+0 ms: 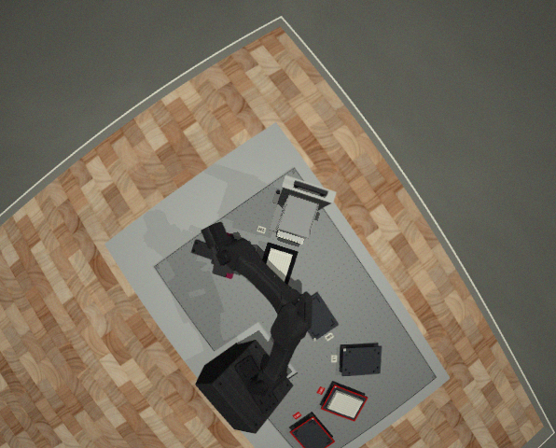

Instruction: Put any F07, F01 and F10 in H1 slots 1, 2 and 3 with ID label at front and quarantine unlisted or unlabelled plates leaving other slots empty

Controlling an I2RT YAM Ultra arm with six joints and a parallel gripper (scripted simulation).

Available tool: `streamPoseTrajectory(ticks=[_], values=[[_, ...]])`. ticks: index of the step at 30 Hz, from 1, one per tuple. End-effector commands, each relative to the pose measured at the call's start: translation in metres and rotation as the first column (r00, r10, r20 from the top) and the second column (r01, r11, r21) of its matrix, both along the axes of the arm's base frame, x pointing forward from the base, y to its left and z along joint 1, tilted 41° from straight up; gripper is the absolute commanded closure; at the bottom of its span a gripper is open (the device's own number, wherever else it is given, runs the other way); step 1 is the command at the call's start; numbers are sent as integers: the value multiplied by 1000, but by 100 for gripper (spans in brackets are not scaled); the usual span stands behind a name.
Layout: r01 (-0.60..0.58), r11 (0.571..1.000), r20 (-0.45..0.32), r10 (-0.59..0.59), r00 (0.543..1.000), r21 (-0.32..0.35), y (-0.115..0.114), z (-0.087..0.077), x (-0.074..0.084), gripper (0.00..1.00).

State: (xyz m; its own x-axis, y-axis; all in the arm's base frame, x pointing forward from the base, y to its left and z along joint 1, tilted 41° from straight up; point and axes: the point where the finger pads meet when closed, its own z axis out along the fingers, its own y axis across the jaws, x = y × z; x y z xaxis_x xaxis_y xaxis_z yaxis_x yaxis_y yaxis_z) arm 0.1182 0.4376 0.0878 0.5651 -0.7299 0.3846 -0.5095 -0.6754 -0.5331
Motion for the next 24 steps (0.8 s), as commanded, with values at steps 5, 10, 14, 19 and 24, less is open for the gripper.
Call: streamPoseTrajectory(ticks=[5,10,14,19,24], values=[[-11,1000,-1,11,1000,14,4,-4,3,0],[-11,1000,-1,11,1000,14,5,-7,6,0],[-11,1000,-1,11,1000,14,6,-12,11,0],[-11,1000,-1,11,1000,14,7,-19,16,0],[-11,1000,-1,11,1000,14,7,-22,19,0]])
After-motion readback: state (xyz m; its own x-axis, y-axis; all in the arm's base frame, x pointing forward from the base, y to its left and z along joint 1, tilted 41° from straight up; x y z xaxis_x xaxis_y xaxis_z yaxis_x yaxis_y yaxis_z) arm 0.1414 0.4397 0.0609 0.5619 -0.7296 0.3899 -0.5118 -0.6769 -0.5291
